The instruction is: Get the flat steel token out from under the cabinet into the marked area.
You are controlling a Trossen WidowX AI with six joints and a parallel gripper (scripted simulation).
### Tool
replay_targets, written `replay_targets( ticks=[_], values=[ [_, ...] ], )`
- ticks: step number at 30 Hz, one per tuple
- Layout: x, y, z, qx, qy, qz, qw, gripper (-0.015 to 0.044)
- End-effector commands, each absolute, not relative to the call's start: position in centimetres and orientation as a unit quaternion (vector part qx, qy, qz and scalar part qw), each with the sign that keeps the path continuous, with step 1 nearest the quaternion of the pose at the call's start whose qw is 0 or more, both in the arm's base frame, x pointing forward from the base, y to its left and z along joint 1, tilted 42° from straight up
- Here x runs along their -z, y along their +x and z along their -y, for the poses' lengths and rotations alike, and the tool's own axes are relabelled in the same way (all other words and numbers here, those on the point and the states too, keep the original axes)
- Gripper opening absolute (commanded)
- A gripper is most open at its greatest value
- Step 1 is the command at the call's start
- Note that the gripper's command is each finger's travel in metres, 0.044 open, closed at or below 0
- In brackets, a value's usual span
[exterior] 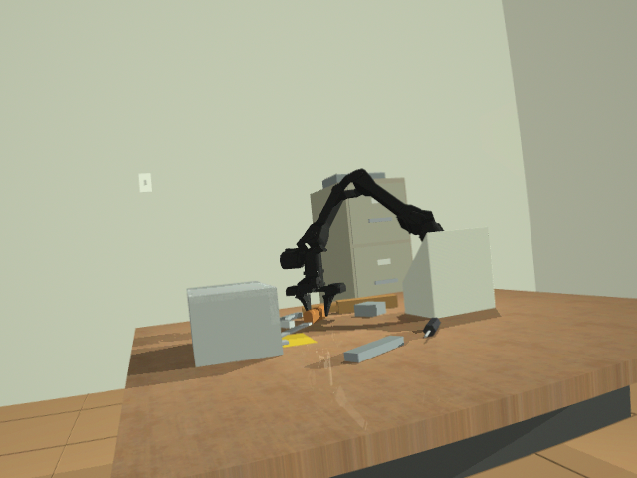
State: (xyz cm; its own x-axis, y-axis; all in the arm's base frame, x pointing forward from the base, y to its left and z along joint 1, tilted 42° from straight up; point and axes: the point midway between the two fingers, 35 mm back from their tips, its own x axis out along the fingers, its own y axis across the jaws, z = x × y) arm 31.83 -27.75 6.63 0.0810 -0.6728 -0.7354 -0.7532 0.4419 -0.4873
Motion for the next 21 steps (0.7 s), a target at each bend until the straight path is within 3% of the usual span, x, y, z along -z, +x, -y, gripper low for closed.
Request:
replay_targets(
  ticks=[1,5,13,16,21],
  values=[
    [-6.63,31.83,27.75,-0.039,-0.527,-0.677,0.513,0.0244],
    [-6.63,31.83,27.75,-0.039,-0.527,-0.677,0.513,0.0139],
    [-6.63,31.83,27.75,-0.039,-0.527,-0.677,0.513,0.0085],
    [-6.63,31.83,27.75,-0.039,-0.527,-0.677,0.513,0.0006],
    [-6.56,31.94,27.65,-0.039,-0.527,-0.677,0.513,0.0000]
  ],
)
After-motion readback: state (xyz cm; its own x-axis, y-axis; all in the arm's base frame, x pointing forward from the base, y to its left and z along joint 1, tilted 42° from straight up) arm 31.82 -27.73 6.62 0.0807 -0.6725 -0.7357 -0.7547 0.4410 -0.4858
